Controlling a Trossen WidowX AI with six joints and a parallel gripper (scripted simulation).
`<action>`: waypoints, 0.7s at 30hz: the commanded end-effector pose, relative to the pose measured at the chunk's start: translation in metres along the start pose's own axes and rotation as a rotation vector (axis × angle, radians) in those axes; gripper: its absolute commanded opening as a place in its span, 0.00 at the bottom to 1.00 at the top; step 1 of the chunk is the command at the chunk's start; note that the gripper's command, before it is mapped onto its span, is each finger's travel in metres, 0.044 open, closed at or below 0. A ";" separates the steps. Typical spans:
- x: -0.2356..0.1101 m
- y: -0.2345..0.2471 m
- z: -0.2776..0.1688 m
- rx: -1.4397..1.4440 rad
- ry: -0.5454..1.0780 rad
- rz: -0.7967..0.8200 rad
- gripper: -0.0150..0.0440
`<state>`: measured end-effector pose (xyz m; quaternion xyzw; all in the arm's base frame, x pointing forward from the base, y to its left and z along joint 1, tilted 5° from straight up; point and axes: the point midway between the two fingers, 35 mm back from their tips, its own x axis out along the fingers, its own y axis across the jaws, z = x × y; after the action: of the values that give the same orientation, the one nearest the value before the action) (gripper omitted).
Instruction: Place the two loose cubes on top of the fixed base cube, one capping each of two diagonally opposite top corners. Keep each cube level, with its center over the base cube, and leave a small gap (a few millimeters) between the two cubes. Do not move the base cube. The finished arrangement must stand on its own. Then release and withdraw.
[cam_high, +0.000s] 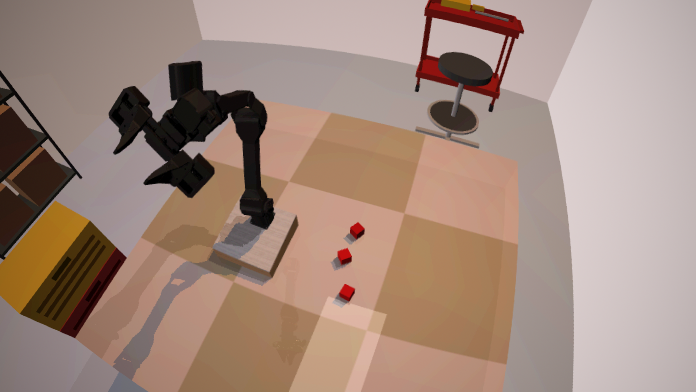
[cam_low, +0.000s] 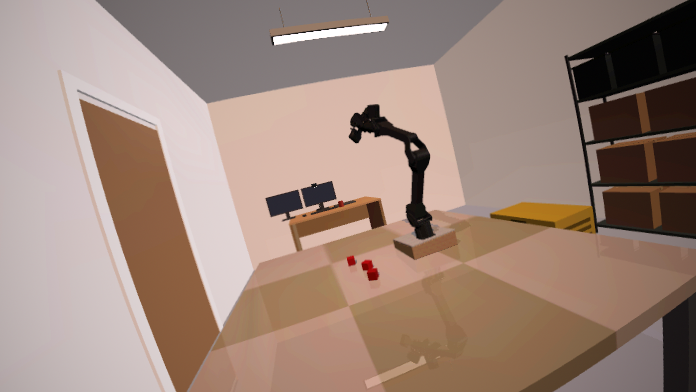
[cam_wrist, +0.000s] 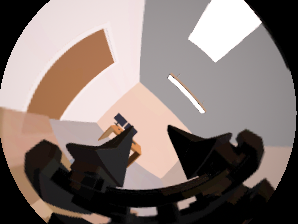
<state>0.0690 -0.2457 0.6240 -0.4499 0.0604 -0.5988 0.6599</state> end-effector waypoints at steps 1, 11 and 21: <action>0.012 0.047 -0.014 0.054 0.040 0.139 0.70; 0.006 0.200 -0.028 0.135 0.137 0.593 0.70; -0.064 0.340 -0.020 0.089 0.214 1.053 0.70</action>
<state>0.2740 -0.2576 0.3853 -0.2796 0.2888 -0.2706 0.8748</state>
